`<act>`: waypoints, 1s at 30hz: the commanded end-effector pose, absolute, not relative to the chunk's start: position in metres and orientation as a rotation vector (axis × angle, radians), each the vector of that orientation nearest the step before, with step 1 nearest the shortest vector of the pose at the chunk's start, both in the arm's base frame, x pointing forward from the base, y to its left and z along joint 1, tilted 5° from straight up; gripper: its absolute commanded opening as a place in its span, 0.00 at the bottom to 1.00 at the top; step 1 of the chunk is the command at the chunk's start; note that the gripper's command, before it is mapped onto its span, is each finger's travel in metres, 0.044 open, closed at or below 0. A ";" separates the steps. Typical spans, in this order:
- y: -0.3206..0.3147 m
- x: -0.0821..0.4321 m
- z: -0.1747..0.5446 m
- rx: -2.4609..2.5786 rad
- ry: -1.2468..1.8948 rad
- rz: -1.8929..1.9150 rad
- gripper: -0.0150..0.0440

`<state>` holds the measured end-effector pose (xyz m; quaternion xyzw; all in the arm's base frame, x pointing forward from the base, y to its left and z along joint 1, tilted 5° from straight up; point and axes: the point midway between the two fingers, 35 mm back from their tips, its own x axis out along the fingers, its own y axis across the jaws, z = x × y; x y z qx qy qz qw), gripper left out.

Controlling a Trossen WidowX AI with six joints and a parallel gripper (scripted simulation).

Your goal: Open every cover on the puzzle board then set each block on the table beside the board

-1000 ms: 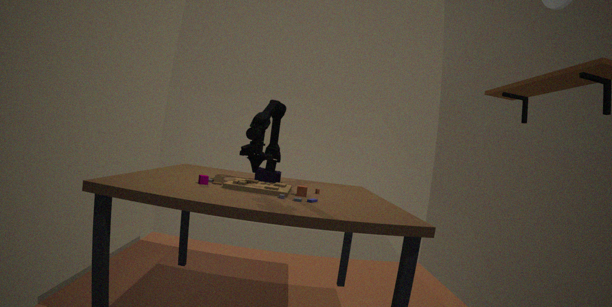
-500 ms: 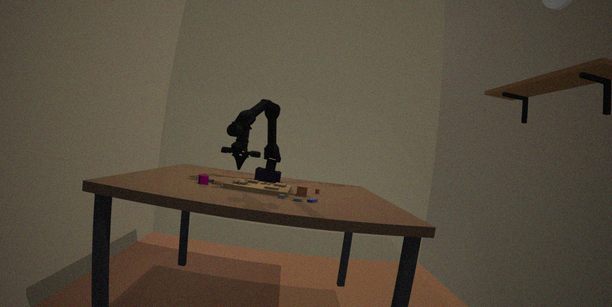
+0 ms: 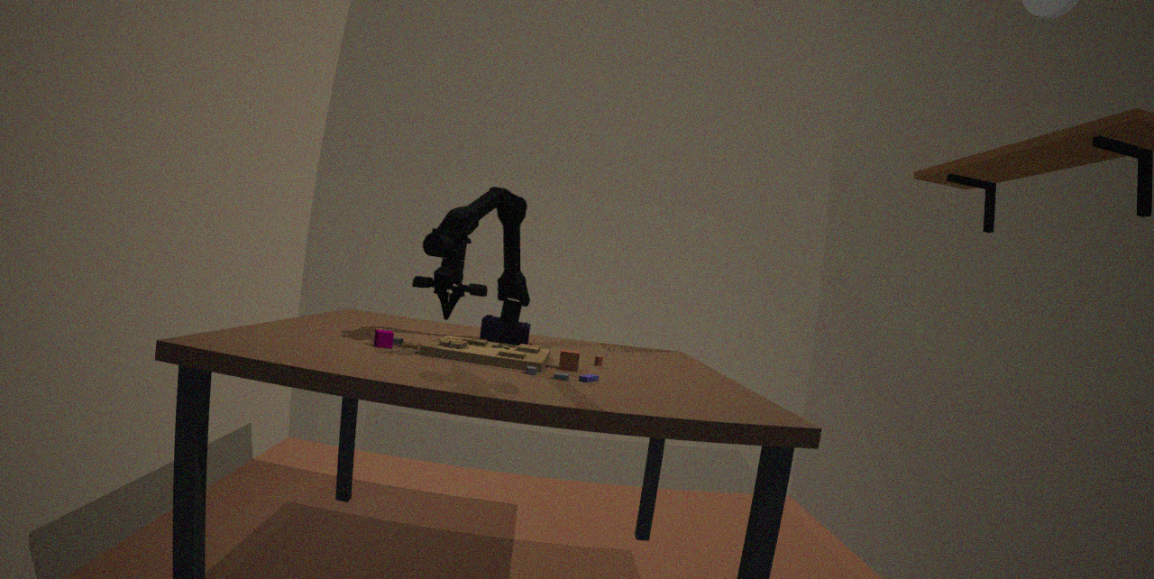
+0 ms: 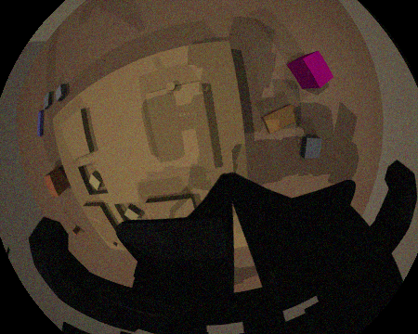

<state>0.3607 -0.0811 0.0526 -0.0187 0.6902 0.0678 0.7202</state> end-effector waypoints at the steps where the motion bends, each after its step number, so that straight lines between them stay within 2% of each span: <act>1: -0.081 0.361 0.053 -0.042 1.524 0.156 0.25; 30: -0.080 0.362 0.043 -0.042 1.524 0.156 0.25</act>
